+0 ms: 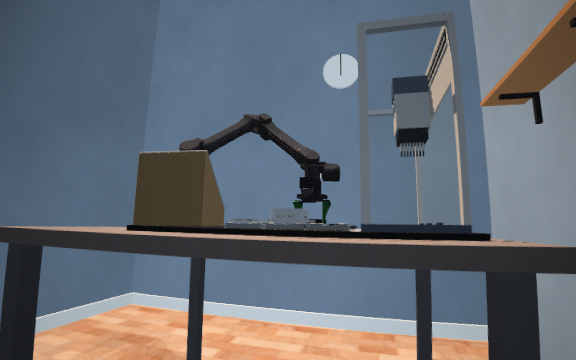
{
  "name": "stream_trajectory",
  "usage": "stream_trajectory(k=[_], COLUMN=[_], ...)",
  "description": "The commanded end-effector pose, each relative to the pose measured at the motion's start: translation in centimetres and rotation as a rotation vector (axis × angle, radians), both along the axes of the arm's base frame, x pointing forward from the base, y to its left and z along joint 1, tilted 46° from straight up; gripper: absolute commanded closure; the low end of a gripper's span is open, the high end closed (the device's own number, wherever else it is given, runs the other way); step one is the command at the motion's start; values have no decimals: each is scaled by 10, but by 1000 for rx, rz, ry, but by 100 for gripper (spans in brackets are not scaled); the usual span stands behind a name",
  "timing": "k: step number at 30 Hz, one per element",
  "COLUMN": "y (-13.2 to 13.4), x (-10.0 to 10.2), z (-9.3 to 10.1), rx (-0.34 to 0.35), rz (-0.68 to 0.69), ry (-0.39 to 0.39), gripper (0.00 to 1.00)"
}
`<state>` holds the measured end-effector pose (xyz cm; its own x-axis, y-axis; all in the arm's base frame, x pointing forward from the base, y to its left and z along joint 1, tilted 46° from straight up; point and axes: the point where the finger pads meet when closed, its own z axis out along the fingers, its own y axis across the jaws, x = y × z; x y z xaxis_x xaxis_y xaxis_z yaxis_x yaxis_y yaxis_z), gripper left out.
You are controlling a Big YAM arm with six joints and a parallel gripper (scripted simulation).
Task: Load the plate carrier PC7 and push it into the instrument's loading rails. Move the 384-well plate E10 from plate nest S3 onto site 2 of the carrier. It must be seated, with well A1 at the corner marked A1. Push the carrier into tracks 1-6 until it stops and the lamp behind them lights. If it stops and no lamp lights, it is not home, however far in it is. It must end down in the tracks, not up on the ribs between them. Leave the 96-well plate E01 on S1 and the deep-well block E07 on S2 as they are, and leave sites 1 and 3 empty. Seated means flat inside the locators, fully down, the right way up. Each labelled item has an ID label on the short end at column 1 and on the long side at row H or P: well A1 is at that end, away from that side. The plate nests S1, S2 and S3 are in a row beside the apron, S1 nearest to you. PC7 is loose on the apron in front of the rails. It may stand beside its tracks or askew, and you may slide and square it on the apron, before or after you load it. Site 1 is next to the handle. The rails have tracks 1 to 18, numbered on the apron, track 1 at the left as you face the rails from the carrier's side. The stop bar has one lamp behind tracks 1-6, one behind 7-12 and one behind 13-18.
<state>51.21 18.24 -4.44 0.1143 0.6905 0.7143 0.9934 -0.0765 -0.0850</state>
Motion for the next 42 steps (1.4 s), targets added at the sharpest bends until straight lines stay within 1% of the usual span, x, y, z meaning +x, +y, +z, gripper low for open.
stream_trajectory(k=[1, 4, 5, 12, 19, 21, 22, 24, 30, 33, 42], y=[4, 4, -1, 5, 5, 5, 4, 5, 4, 3, 3], x=[9, 8, 10, 4, -1, -1, 5, 5, 3, 4, 2], z=[0, -1, -1, -4, -8, -8, -5, -4, -8, -5, -5], rx=[-3, -3, -4, -4, -5, -5, -4, -4, -5, -4, -4], rz=[-1, -1, -10, 0, -1, -1, -3, -3, -5, -6, -6], ry=[-21, -19, -20, -13, -2, -2, -15, -16, -8, -14, -13], gripper=[100, 100, 100, 100, 100, 100, 100, 100, 100, 100, 100])
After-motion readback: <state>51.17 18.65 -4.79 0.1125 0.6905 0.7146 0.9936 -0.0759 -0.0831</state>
